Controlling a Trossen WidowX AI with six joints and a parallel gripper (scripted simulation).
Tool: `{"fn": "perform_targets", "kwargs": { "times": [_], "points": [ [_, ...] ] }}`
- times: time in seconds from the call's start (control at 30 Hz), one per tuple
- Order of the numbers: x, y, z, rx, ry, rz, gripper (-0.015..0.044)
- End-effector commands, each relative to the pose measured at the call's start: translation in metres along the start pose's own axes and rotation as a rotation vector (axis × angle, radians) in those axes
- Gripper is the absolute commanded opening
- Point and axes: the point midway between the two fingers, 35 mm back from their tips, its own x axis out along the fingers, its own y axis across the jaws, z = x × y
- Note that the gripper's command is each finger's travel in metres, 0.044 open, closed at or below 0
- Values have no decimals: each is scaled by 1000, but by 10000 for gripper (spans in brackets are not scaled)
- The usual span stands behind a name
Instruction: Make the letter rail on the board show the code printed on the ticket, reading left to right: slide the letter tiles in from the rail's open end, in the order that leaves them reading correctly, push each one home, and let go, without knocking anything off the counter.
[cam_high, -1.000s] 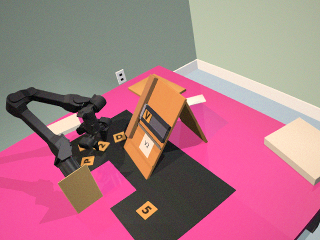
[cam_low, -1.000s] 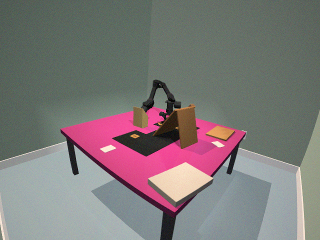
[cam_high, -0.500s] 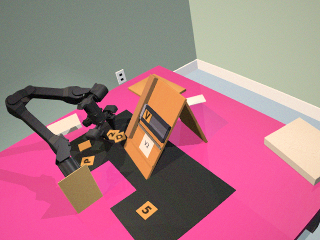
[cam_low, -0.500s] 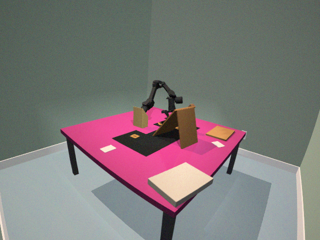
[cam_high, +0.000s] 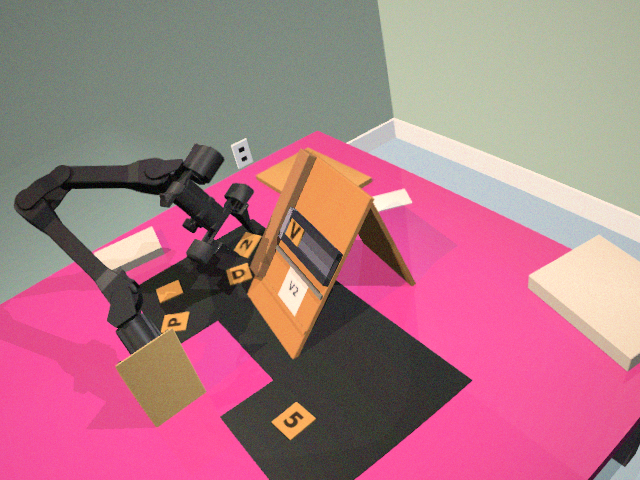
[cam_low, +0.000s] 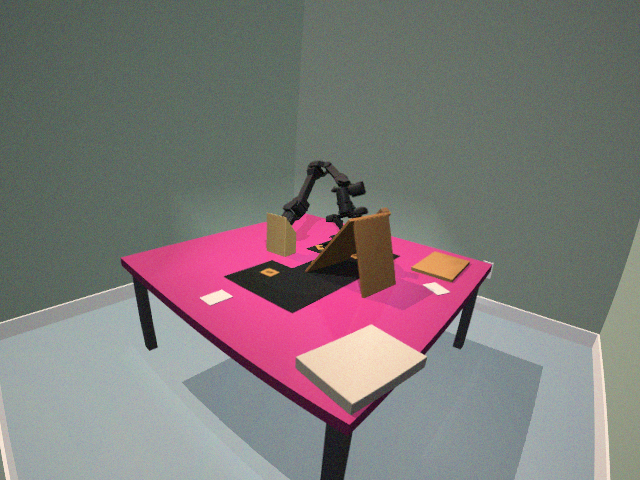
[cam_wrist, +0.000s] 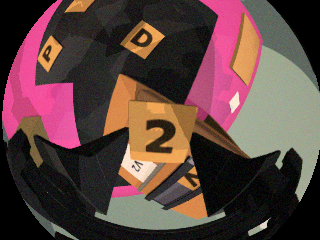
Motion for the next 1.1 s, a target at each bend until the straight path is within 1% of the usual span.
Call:
{"fn": "perform_targets", "kwargs": {
  "times": [0.0, 0.37, 0.83, 1.07],
  "points": [
    [-4, -11, -18, 82, 28, -37, 0],
    [-17, -30, -75, 357, 71, -141, 0],
    [-16, -31, -149, 766, 33, -207, 0],
    [-13, -26, -183, 968, -13, -235, 0]
  ]
}}
